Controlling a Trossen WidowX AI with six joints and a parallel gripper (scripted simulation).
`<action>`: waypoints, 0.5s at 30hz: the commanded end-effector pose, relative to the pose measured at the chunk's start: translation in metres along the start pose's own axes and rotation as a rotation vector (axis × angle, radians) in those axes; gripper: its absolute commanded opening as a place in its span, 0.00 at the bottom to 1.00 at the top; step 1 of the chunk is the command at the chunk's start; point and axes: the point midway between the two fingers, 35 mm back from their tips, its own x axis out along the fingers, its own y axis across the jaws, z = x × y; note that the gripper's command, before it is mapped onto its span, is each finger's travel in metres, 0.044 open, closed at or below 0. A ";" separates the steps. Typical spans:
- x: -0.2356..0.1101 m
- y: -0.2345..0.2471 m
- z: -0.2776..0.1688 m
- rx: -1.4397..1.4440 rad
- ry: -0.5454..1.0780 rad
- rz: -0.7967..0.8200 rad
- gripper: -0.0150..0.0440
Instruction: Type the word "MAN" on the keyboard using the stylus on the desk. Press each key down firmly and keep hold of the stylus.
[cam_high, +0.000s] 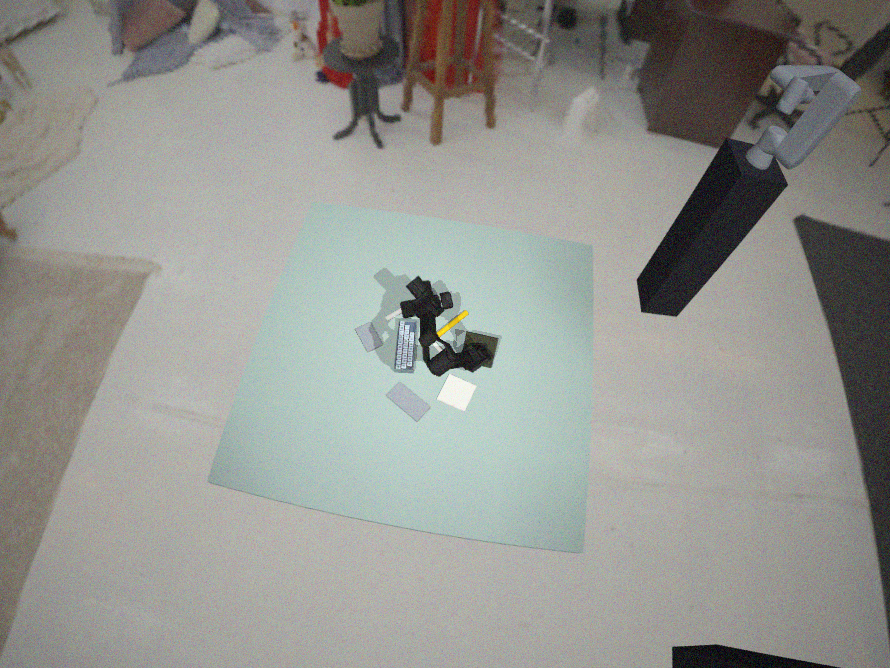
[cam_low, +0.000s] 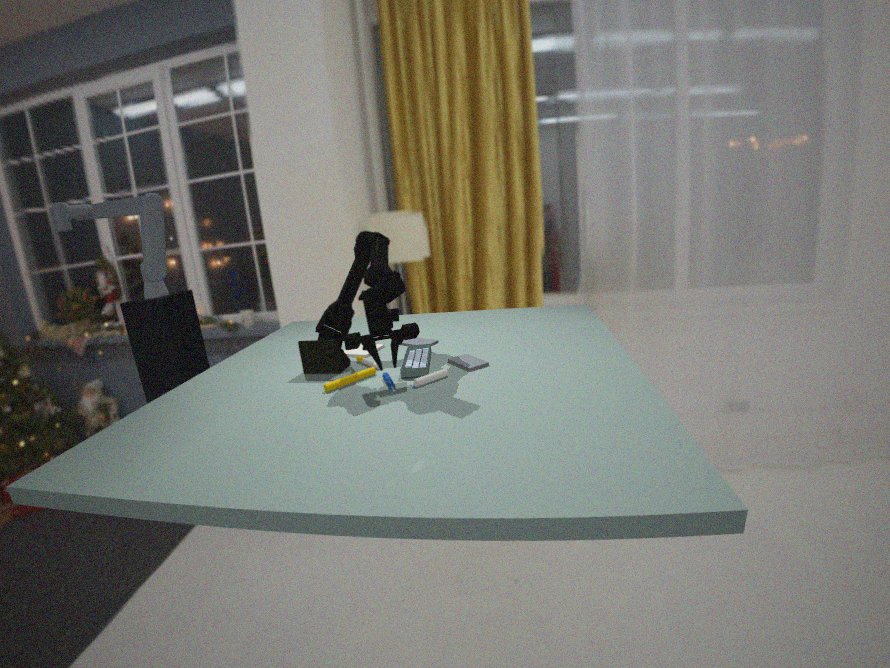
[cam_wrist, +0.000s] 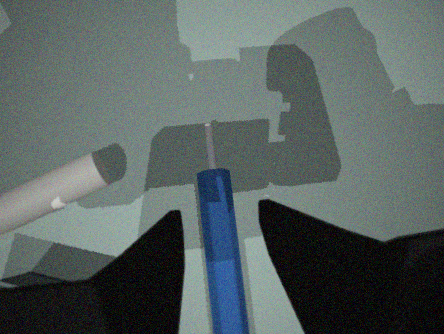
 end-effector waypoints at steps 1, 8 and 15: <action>0.003 -0.001 -0.004 0.004 0.005 -0.005 0.51; 0.005 -0.001 -0.006 0.004 0.005 -0.005 0.51; 0.008 -0.001 -0.007 0.004 0.005 -0.005 0.51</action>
